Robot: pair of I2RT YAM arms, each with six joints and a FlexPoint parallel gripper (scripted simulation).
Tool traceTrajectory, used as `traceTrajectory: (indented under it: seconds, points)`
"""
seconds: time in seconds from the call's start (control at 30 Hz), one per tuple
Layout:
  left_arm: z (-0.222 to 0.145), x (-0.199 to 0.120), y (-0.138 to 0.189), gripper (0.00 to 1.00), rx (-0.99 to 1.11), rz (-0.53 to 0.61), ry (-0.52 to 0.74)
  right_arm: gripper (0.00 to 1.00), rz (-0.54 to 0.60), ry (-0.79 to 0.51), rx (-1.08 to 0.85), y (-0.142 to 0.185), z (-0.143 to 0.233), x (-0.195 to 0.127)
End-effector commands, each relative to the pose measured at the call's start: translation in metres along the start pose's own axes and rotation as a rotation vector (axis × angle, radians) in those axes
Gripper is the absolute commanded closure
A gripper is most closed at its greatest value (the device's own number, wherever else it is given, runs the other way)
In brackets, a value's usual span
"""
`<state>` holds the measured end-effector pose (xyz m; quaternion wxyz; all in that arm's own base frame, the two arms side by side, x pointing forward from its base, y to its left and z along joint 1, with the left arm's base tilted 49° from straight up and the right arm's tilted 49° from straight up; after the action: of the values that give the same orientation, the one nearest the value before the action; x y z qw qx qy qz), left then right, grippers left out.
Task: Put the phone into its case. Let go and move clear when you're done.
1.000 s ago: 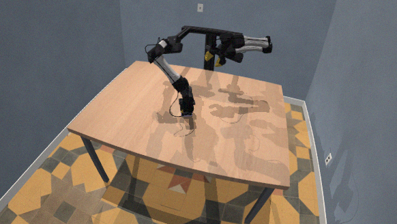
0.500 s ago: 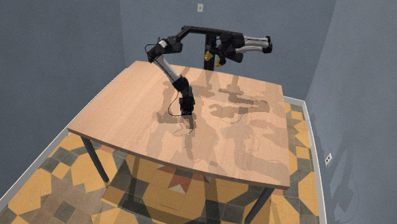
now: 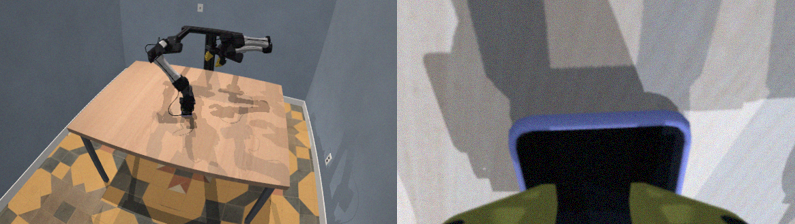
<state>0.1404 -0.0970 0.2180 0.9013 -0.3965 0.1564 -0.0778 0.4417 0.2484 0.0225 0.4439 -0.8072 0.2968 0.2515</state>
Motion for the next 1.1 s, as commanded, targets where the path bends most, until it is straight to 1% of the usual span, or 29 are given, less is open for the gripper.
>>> traceTrajectory:
  seconds: [0.0, 0.3, 0.5, 0.57, 0.67, 0.77, 0.87, 1.07]
  points:
    - [0.005, 0.0, -0.004, 0.0, -0.039, 0.0, -0.034, 0.64, -0.056, -0.002, 0.04, -0.021, -0.004, -0.024]
    - [0.005, 0.0, -0.007, 0.0, -0.043, -0.018, -0.026, 0.64, -0.056, -0.002, 0.04, -0.021, -0.004, -0.024]
    - [0.005, 0.0, -0.007, 0.0, -0.043, -0.018, -0.026, 0.64, -0.051, 0.0, 0.028, -0.013, -0.001, -0.048]
    - [0.005, 0.0, -0.007, 0.0, -0.043, -0.018, -0.026, 0.64, -0.043, -0.001, 0.03, -0.012, -0.001, -0.036]
    - [0.005, 0.0, -0.007, 0.0, -0.043, -0.018, -0.026, 0.64, -0.047, -0.001, 0.031, -0.012, -0.001, -0.035]
    - [0.005, 0.0, -0.007, 0.0, -0.043, -0.018, -0.026, 0.64, -0.08, -0.007, 0.051, -0.017, -0.005, -0.041]
    - [0.005, 0.0, -0.007, 0.0, -0.043, -0.018, -0.026, 0.64, -0.096, -0.017, 0.027, -0.008, 0.001, -0.045]
    - [0.005, 0.0, -0.007, 0.0, -0.043, -0.018, -0.026, 0.64, -0.079, -0.011, -0.008, 0.02, -0.002, -0.044]
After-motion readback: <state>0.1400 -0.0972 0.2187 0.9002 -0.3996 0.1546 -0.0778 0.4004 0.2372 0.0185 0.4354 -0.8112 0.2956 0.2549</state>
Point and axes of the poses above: on each arm, the point where the finger pads meet when closed, its own x axis out along the fingers, its own z axis across the jaws, y = z × x, the point moved 5 cm from there along -x, back along the fingers
